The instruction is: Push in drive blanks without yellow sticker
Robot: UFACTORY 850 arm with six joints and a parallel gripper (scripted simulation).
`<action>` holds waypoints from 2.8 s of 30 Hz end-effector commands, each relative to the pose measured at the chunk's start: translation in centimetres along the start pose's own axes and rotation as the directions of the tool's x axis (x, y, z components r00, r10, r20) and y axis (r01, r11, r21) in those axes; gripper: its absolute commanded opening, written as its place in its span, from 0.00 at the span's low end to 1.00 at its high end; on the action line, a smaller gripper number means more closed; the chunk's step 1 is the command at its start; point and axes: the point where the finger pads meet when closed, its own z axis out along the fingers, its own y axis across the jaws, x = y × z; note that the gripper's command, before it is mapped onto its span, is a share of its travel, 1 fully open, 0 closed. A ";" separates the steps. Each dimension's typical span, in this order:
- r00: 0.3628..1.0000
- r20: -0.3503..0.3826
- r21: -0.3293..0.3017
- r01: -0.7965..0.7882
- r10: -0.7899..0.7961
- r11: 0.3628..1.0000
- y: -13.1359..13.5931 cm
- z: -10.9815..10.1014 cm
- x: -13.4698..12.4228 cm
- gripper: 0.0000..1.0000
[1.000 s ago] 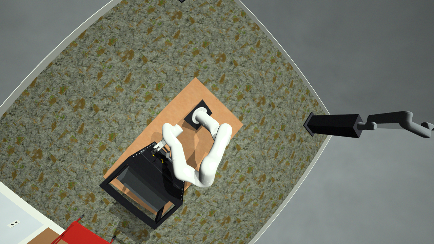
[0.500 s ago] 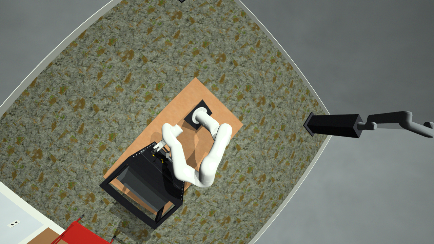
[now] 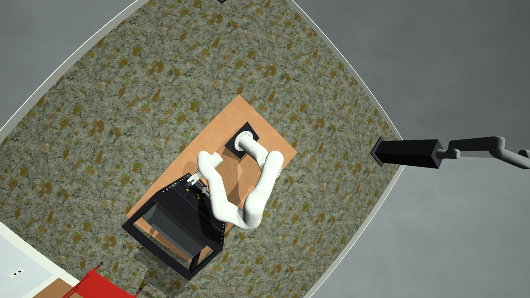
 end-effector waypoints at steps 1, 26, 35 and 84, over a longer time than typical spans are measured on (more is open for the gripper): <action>1.000 -0.001 -0.002 0.001 -0.001 1.000 0.1 0.1 0.0 0.00; 1.000 -0.001 -0.002 0.001 -0.001 1.000 0.1 0.6 0.0 0.00; 1.000 -0.001 -0.002 0.001 -0.001 1.000 0.1 0.6 0.0 0.00; 1.000 -0.001 -0.002 0.001 -0.001 1.000 0.1 -9.0 0.0 0.00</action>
